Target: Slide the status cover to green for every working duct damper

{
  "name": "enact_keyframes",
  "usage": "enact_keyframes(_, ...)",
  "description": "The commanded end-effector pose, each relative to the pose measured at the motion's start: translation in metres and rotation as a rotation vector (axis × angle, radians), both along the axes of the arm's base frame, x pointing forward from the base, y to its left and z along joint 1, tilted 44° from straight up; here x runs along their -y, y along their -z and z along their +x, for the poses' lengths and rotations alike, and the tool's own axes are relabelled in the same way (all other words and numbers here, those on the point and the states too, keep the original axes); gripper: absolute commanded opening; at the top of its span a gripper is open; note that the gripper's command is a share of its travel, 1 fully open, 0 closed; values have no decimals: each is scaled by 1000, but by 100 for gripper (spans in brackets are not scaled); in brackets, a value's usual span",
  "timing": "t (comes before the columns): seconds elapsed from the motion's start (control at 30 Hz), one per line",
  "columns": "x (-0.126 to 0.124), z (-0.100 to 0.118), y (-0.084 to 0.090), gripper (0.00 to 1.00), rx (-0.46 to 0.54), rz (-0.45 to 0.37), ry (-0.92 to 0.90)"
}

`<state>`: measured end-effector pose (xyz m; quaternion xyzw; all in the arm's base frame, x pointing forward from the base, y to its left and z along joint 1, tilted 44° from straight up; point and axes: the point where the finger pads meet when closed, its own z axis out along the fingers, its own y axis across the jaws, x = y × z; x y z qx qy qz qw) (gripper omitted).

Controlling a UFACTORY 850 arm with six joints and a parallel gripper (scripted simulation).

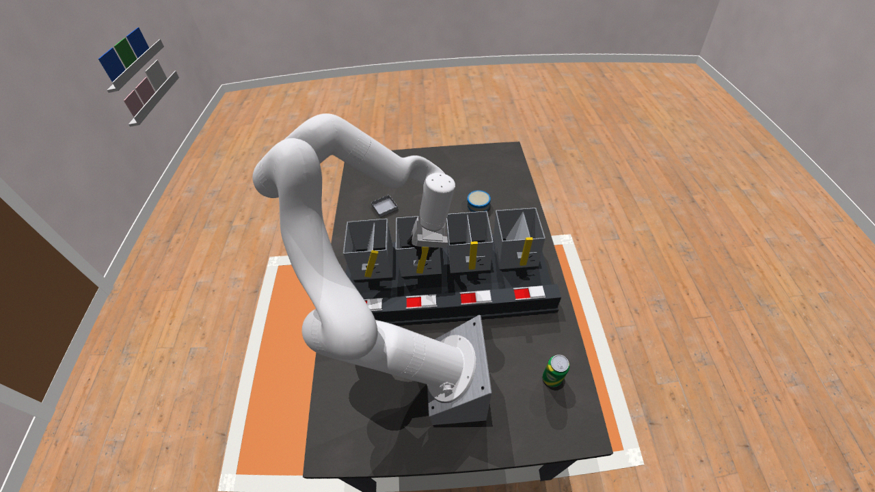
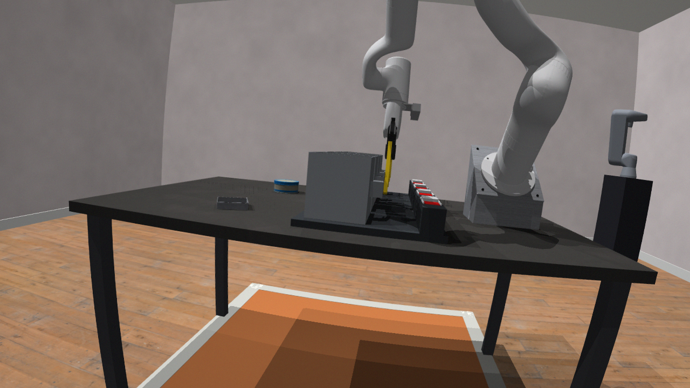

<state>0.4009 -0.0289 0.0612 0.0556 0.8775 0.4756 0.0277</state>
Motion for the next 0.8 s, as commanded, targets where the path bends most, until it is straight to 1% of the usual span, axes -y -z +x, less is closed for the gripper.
enact_keyframes(0.0,-1,1,-2,19,-2,-23,1)
enact_keyframes(0.5,-8,2,-12,19,-17,-144,0)
enact_keyframes(0.77,-10,2,-14,19,-20,-174,0)
